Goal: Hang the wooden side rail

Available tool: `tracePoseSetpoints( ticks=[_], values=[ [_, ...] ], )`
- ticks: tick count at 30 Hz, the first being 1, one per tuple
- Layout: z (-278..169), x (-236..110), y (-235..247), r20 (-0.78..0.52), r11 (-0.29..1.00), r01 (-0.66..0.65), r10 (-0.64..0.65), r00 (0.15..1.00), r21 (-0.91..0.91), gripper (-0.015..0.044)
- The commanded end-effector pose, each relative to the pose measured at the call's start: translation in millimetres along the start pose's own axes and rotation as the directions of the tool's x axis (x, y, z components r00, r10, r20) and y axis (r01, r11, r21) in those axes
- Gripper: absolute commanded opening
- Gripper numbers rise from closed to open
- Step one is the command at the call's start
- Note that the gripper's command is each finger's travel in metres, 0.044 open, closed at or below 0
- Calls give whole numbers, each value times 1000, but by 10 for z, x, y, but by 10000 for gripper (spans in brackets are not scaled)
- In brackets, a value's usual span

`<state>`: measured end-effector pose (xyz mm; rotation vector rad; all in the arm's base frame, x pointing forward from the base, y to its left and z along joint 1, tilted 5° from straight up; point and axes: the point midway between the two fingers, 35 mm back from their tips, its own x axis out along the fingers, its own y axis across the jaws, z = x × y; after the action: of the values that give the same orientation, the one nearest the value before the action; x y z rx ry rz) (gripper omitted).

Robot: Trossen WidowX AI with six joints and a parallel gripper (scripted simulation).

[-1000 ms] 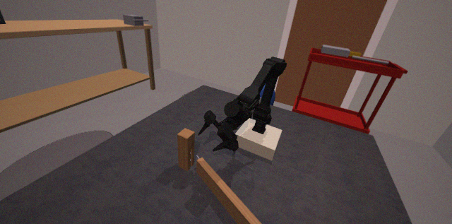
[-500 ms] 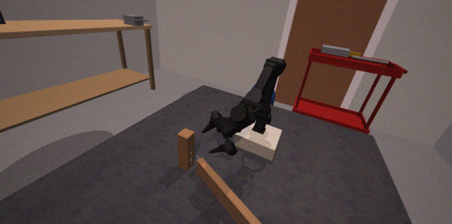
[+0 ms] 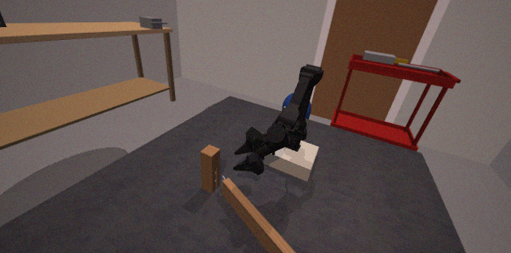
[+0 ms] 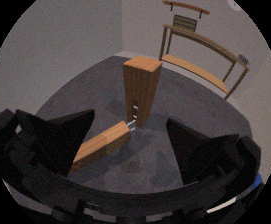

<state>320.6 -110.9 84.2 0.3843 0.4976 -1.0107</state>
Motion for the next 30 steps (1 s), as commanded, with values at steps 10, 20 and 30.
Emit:
tracePoseSetpoints(
  ticks=[10,20,30],
  values=[
    [-27,-1,-20,4,999,6,-6,1000,32,440],
    [-26,18,27,-22,999,4,-5,1000,-40,440],
    [-34,182,548,-406,498,-337,-32,913,-799,440]
  ],
)
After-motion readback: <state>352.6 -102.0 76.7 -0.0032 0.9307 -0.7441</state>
